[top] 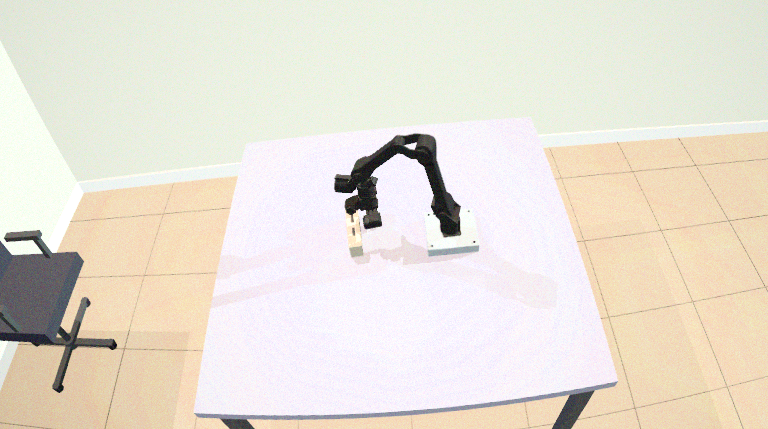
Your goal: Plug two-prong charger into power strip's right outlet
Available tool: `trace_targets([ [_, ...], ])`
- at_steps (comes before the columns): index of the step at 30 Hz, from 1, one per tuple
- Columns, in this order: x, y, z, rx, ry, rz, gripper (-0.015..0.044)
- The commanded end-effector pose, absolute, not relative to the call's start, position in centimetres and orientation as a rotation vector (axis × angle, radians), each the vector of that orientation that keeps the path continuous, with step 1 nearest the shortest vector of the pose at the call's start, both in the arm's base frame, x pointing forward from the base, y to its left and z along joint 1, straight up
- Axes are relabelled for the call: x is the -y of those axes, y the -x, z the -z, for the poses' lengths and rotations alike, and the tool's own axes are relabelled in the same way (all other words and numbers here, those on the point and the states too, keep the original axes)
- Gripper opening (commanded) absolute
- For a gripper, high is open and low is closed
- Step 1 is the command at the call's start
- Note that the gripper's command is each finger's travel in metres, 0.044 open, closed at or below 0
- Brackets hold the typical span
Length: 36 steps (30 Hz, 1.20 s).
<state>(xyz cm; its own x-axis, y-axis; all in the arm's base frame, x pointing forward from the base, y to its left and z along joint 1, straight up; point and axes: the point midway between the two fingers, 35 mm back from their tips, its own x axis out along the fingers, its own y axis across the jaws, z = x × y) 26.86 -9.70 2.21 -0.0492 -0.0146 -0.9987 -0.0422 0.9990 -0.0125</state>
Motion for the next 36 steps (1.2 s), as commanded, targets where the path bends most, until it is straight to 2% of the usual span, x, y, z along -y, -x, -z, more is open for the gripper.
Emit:
trace_targets([
  [1,9.71,-27.1,-2.21,-1.617,0.038,-0.02,0.0],
  [36,9.66,-27.57,-2.28,-1.617,0.038,-0.02,0.0],
])
